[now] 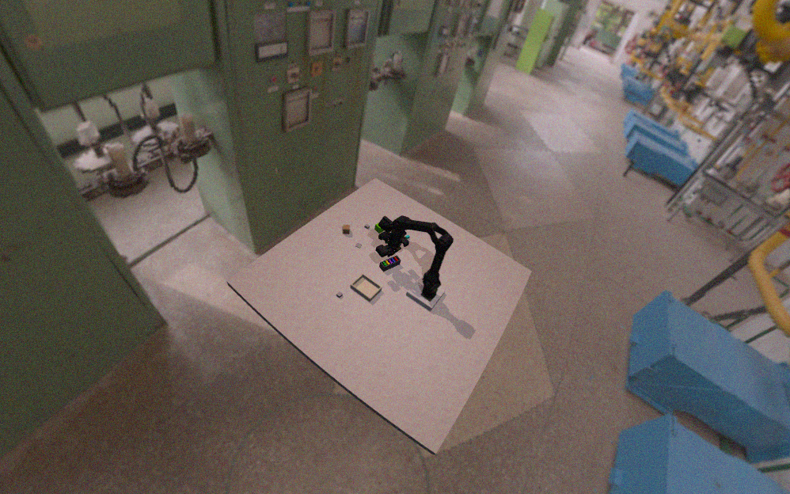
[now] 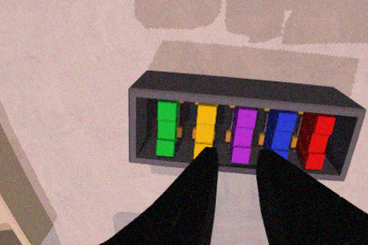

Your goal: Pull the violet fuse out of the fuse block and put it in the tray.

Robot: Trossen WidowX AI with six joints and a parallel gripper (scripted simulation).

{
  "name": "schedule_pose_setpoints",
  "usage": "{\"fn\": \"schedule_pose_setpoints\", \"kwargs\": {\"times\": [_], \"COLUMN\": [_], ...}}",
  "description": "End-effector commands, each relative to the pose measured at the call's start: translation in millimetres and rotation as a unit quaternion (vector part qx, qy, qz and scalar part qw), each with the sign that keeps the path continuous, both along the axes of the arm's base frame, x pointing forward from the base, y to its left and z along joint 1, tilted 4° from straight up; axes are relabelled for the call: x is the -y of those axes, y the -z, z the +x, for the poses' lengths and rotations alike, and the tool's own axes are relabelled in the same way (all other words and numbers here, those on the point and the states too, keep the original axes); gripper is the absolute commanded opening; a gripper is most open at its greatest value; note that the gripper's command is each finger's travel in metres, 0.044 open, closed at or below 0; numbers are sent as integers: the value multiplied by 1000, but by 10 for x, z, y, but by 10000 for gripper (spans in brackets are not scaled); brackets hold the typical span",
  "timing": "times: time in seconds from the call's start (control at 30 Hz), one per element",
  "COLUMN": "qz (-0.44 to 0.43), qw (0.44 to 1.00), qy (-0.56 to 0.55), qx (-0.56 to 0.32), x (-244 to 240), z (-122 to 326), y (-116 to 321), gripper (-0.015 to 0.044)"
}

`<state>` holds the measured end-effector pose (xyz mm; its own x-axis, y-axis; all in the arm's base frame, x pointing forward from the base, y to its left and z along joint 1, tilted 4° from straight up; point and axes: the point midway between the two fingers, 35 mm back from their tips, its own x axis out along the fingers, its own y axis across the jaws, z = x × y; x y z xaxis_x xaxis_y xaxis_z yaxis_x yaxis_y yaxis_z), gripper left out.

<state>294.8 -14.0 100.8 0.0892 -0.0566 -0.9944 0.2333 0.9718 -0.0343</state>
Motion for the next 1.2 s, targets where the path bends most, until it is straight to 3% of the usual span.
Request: {"fn": "schedule_pose_setpoints", "kwargs": {"times": [0.0,1.17], "qz": [-1,-1], "qw": [1000,1000], "qy": [25,25], "qx": [-18,-19], "x": [52,71], "z": [-52,-91], "y": [53,333], "gripper": [72,72]}}
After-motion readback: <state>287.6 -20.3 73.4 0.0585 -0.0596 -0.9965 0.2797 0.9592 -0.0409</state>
